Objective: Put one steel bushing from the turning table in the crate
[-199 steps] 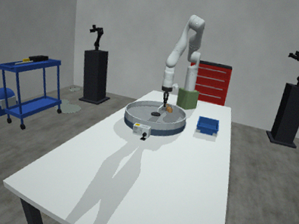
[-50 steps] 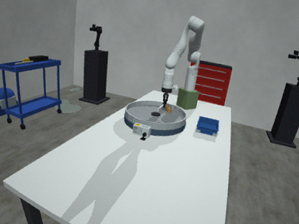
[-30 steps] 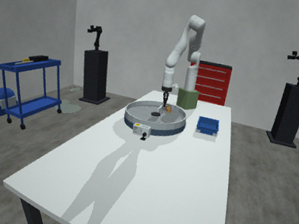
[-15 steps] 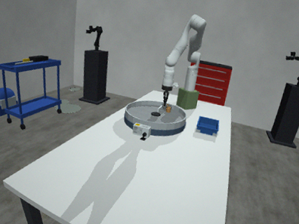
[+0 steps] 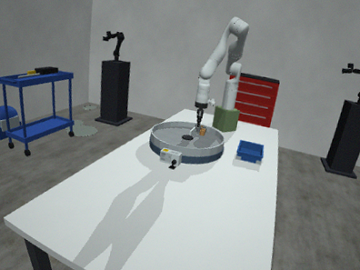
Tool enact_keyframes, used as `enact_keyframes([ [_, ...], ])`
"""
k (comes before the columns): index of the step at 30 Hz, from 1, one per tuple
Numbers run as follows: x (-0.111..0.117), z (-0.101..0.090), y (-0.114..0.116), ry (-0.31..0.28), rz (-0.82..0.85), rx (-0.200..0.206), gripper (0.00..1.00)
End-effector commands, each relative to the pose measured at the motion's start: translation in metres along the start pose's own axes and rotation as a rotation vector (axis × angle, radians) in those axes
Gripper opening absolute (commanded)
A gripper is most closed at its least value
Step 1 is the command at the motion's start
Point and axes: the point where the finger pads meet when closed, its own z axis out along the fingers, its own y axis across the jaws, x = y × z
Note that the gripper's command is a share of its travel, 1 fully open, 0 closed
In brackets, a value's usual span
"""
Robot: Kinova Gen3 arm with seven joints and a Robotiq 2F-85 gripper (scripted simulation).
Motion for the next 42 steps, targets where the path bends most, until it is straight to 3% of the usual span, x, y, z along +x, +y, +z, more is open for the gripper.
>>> enact_keyframes([
  [1, 0.0, -0.004, 0.002, -0.003, -0.003, -0.006, 0.0],
  [42, 0.0, -0.019, 0.002, -0.003, -0.002, -0.005, 0.0],
])
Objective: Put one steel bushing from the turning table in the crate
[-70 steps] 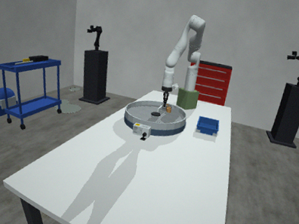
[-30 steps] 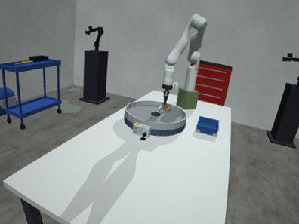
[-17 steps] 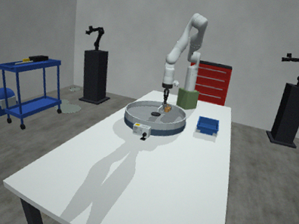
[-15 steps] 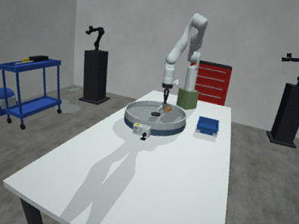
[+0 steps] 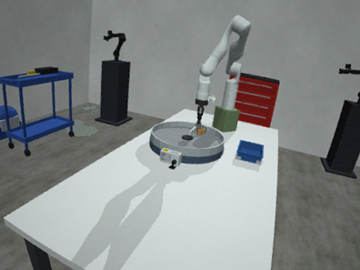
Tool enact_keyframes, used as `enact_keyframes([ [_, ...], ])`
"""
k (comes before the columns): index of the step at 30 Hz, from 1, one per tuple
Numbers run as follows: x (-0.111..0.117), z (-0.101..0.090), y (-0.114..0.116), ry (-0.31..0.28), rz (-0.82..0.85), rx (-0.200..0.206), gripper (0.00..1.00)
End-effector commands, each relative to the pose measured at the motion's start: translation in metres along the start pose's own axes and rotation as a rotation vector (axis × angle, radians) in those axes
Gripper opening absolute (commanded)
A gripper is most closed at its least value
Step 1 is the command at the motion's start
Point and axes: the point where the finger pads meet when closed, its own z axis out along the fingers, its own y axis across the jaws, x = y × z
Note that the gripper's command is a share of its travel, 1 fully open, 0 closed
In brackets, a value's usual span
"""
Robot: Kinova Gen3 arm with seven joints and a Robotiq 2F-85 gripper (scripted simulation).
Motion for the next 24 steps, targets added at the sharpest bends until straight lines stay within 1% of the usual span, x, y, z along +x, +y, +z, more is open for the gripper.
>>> enact_keyframes([
  [1, 0.0, -0.001, 0.001, -0.001, 0.0, -0.002, 0.0],
  [4, 0.0, -0.001, 0.001, -0.001, 0.0, -0.002, 0.0],
  [9, 0.0, -0.03, 0.001, -0.001, -0.001, -0.003, 0.0],
  [21, 0.0, -0.03, 0.001, -0.001, -0.001, -0.003, 0.0],
  [24, 0.03, -0.03, 0.005, -0.001, -0.001, -0.002, 0.0],
])
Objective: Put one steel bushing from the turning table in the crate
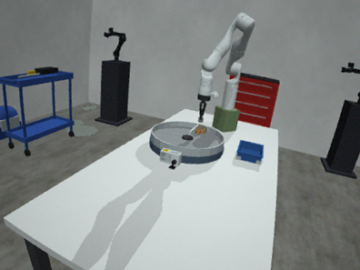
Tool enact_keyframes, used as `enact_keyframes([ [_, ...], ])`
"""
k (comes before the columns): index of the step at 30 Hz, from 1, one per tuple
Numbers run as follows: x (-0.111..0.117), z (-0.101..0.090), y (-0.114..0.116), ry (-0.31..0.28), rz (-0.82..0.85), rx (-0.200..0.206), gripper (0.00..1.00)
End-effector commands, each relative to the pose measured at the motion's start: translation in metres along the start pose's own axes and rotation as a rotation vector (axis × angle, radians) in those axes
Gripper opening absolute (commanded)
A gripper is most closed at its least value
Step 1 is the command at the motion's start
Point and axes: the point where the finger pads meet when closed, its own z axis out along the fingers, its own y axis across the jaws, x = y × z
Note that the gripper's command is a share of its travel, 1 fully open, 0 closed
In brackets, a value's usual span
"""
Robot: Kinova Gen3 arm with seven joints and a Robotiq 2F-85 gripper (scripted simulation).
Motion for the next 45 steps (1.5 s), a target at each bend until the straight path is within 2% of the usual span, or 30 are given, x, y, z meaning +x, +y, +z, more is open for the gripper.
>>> enact_keyframes([
  [1, 0.032, -0.001, 0.005, 0.005, -0.025, 0.001, 0.0],
  [2, 0.042, -0.001, 0.007, 0.005, -0.025, 0.001, 0.0],
  [14, 0.042, -0.001, 0.007, 0.005, -0.025, 0.001, 0.0],
  [19, 0.093, -0.001, 0.014, 0.005, -0.024, 0.001, 0.0],
  [31, 0.093, -0.001, 0.014, 0.005, -0.024, 0.001, 0.0],
  [36, 0.143, -0.001, 0.02, 0.005, -0.022, 0.001, 0.0],
  [45, 0.143, -0.001, 0.02, 0.005, -0.022, 0.001, 0.0],
])
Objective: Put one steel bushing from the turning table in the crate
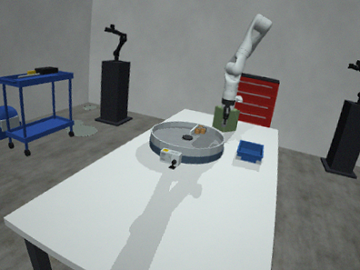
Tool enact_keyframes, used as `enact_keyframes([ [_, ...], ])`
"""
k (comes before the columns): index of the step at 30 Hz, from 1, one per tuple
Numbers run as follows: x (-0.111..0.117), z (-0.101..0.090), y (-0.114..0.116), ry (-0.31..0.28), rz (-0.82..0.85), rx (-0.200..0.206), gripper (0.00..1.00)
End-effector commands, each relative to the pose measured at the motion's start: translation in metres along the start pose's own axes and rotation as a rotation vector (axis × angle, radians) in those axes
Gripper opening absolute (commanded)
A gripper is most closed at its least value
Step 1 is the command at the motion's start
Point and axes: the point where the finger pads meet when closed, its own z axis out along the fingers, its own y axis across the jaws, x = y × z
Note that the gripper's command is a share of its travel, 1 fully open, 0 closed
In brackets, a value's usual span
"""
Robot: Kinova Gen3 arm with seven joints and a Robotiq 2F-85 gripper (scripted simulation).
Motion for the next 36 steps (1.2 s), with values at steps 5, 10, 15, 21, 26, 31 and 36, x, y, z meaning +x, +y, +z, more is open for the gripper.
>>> enact_keyframes([
  [5, 0.021, -0.001, 0.004, 0.0, -0.003, -0.002, 0.0],
  [10, 0.052, -0.001, 0.009, 0.0, -0.003, -0.002, 0.0],
  [15, 0.052, -0.001, 0.009, 0.0, -0.003, -0.002, 0.0],
  [21, 0.062, -0.001, 0.011, 0.0, -0.001, -0.002, 0.0],
  [26, 0.102, -0.001, 0.017, 0.0, -0.001, -0.002, 0.0],
  [31, 0.102, -0.001, 0.017, 0.0, -0.001, -0.002, 0.0],
  [36, 0.102, -0.001, 0.017, 0.0, -0.001, -0.002, 0.0],
])
